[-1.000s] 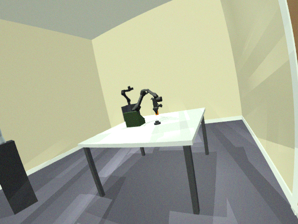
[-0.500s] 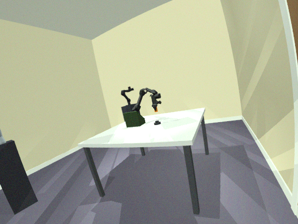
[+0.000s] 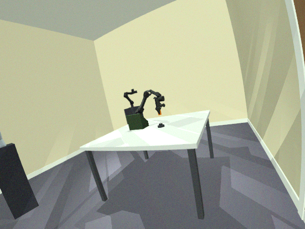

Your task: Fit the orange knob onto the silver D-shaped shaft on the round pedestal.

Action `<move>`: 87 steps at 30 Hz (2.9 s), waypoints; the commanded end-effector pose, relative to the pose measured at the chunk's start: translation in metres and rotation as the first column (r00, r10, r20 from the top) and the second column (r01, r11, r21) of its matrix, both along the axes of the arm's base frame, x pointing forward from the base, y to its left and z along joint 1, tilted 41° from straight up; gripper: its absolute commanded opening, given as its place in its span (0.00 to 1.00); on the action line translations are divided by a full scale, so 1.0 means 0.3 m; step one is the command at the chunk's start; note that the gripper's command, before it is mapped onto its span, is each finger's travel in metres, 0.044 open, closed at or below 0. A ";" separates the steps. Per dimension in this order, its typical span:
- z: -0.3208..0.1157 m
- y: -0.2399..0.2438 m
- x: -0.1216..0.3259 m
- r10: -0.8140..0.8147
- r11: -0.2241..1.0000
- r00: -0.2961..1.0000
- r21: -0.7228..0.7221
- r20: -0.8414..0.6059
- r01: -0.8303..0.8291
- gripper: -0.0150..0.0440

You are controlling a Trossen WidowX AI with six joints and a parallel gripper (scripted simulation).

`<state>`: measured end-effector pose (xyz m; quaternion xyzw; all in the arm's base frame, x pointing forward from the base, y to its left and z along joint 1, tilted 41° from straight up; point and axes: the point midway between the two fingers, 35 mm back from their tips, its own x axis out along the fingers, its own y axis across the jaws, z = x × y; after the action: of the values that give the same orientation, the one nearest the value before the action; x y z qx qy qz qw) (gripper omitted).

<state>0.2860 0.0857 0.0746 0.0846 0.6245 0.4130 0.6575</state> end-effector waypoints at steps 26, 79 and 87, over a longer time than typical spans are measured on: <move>-0.235 -0.123 0.141 -0.005 1.000 1.000 -0.006 0.023 0.005 0.25; -0.413 -0.131 0.166 -0.005 1.000 1.000 -0.004 0.023 0.005 0.25; -0.412 -0.132 0.171 0.150 0.988 0.976 0.007 0.159 -0.153 0.25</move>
<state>0.3348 0.0481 -0.0506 0.0318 0.5880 0.4561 0.6672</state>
